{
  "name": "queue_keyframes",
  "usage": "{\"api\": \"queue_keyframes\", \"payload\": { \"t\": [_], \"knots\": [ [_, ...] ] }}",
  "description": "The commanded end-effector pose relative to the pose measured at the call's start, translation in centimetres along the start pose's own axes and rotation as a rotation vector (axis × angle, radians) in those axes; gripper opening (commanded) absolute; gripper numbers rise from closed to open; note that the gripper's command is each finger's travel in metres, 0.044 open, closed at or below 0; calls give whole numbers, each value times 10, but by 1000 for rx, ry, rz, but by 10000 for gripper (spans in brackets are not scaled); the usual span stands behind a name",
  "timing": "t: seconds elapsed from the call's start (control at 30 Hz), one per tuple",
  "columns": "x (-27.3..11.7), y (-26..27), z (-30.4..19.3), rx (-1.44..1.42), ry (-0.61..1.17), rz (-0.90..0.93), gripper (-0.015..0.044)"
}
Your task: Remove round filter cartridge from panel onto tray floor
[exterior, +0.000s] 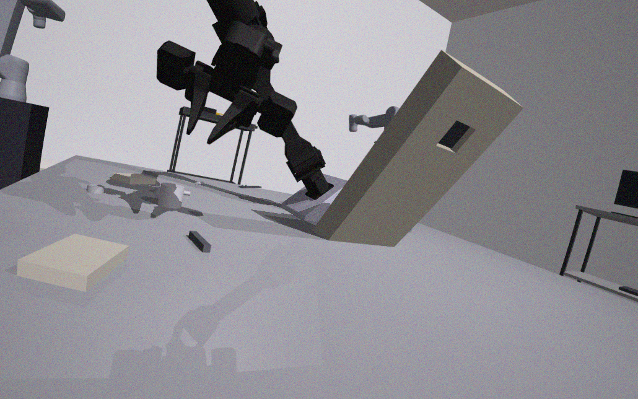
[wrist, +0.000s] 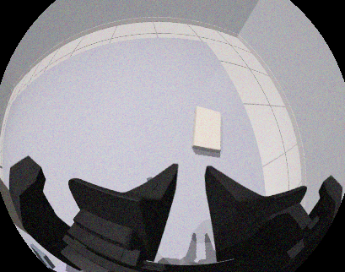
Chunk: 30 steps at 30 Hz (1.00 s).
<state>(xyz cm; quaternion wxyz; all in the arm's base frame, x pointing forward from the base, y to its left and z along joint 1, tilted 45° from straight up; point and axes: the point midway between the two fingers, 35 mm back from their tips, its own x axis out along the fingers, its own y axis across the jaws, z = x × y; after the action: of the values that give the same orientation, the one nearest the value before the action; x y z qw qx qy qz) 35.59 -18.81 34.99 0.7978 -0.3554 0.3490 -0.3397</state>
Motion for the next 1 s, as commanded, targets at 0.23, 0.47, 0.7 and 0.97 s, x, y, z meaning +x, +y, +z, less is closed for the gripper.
{"api": "queue_keyframes", "payload": {
  "t": [0.23, 0.47, 0.7, 0.97],
  "knots": [
    [-113, 120, 70, -3, -274, 310, 113],
    [-202, 185, 79, -55, -408, 505, 113],
    [-253, 241, 44, -428, -467, 483, 113],
    [-291, 299, -20, -1152, -550, 162, 113]
  ]
}}
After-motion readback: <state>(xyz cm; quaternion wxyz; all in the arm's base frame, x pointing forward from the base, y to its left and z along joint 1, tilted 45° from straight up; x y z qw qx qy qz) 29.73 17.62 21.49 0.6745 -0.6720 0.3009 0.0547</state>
